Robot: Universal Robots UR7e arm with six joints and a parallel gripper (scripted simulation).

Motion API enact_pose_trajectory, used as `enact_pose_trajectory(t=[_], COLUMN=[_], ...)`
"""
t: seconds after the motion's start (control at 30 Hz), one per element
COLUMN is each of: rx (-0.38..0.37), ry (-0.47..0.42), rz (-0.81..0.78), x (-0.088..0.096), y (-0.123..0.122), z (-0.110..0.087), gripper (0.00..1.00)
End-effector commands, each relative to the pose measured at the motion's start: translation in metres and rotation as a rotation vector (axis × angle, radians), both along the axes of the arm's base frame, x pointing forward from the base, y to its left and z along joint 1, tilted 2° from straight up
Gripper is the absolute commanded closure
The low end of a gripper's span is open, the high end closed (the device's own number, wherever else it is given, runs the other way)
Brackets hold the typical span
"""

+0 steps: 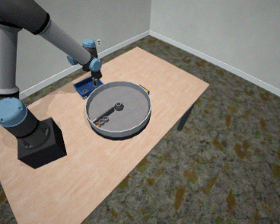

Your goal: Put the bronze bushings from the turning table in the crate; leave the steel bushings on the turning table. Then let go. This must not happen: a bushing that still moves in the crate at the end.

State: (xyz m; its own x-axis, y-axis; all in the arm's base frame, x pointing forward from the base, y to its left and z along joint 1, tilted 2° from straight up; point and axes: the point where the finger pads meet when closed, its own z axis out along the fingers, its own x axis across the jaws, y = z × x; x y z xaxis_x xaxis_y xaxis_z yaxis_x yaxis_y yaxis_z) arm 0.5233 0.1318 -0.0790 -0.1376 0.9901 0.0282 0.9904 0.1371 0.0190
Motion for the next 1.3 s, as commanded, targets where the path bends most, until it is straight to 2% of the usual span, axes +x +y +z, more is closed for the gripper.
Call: enact_pose_trajectory(t=[0.0,0.27,0.43,0.83,1.0,1.27], rx=[0.000,0.000,0.000,0.000,0.000,0.000], ry=[-0.002,-0.002,-0.002,-0.002,-0.003,-0.003], rz=[0.000,0.000,0.000,0.000,0.000,0.000], x=[0.001,0.001,0.000,0.000,-0.001,-0.001], y=[0.000,0.000,-0.002,-0.002,-0.004,-0.004], z=[0.002,0.002,0.061,0.061,0.119,0.119], gripper=[0.58,0.58,0.58,0.58,0.58,0.58])
